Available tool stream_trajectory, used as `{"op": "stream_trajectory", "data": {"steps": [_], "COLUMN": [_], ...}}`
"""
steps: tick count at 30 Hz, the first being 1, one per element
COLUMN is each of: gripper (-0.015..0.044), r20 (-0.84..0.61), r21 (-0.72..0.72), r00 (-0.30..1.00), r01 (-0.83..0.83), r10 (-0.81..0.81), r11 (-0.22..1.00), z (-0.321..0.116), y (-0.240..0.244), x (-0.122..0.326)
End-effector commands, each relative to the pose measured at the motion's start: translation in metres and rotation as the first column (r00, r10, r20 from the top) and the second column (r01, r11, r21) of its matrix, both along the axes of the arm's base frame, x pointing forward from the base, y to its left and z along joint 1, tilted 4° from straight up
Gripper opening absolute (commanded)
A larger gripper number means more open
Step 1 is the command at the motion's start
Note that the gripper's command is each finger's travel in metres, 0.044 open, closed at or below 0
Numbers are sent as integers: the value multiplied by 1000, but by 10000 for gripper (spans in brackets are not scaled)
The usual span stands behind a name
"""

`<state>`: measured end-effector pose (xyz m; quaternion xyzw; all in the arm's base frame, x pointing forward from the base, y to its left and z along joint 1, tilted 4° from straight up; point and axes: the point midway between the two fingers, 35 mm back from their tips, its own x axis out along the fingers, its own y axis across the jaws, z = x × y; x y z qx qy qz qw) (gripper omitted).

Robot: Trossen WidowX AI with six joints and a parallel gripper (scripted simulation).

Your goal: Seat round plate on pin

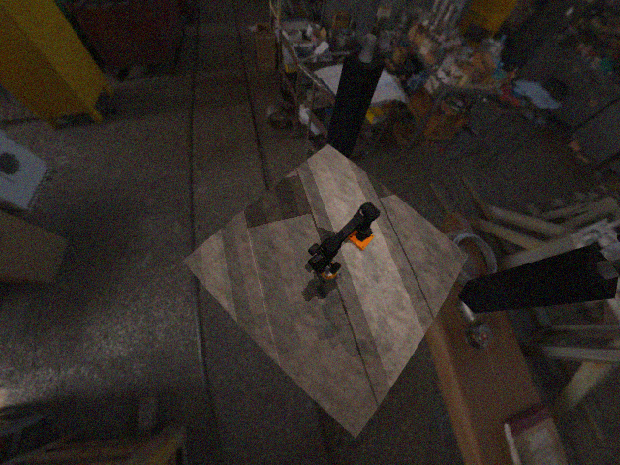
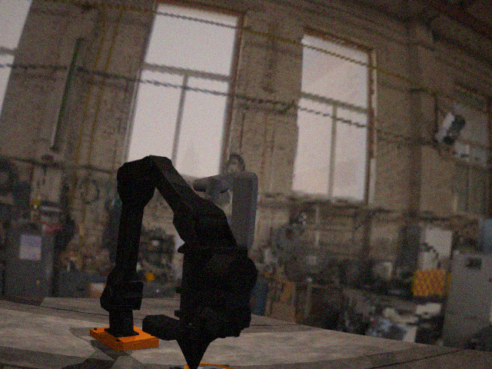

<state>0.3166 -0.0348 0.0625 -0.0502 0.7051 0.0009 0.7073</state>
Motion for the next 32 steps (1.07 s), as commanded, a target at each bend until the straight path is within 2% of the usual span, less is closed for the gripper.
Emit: {"op": "stream_trajectory", "data": {"steps": [1, 7, 15, 32], "gripper": [0, 0, 0, 0], "r20": [-5, -5, -5, -5], "r21": [-2, -2, -2, 1], "r00": [1000, 1000, 1000, 1000], "r01": [-6, -6, -6, -10], "r10": [6, 6, 6, 10], "r11": [1000, 1000, 1000, 1000], "z": [-1, 4, 42, 36], "y": [0, 0, 4, 3], "x": [-4, -5, -7, -6]}}
